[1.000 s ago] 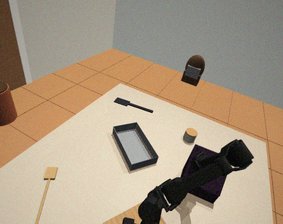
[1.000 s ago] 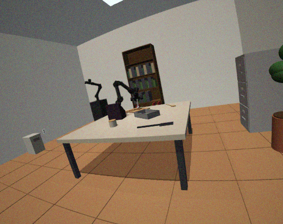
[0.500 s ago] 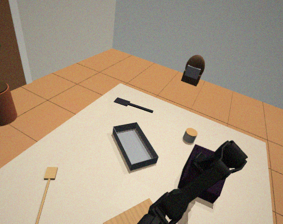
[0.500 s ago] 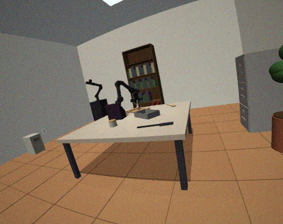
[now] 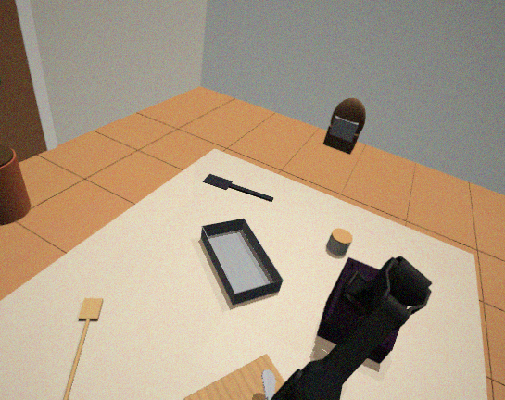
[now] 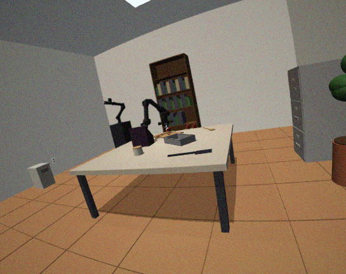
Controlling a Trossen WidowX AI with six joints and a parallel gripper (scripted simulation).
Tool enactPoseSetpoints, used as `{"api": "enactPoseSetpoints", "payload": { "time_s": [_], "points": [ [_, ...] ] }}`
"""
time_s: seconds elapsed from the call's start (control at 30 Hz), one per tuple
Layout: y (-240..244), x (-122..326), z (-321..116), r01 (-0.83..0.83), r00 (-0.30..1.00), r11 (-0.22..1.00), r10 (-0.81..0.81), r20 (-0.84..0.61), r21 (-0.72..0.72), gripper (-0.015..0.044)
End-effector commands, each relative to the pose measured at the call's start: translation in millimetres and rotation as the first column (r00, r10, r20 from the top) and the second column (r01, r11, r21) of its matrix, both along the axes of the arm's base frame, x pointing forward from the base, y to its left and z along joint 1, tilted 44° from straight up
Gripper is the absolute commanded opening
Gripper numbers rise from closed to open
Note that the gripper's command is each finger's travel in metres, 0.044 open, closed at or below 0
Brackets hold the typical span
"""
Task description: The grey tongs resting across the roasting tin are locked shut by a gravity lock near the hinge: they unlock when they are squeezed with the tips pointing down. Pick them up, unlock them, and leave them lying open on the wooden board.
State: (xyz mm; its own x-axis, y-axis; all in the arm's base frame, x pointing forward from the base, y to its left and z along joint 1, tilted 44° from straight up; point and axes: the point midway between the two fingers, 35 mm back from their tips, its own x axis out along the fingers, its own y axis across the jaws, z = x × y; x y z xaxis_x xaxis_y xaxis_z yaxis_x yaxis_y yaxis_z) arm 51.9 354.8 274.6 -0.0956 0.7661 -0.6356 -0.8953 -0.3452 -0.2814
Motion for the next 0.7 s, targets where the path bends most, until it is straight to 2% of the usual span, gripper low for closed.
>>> {"api": "enactPoseSetpoints", "payload": {
  "time_s": [0.0,0.67],
  "points": [
    [-4.9,-3.5,-1.3,-0.014,0.998,0.997,0.018,0.060,-0.071,-0.0150],
    [2.7,-4.7,-10.0,-0.016,0.997,0.996,0.022,0.068,-0.084,-0.0150]
  ]
}}
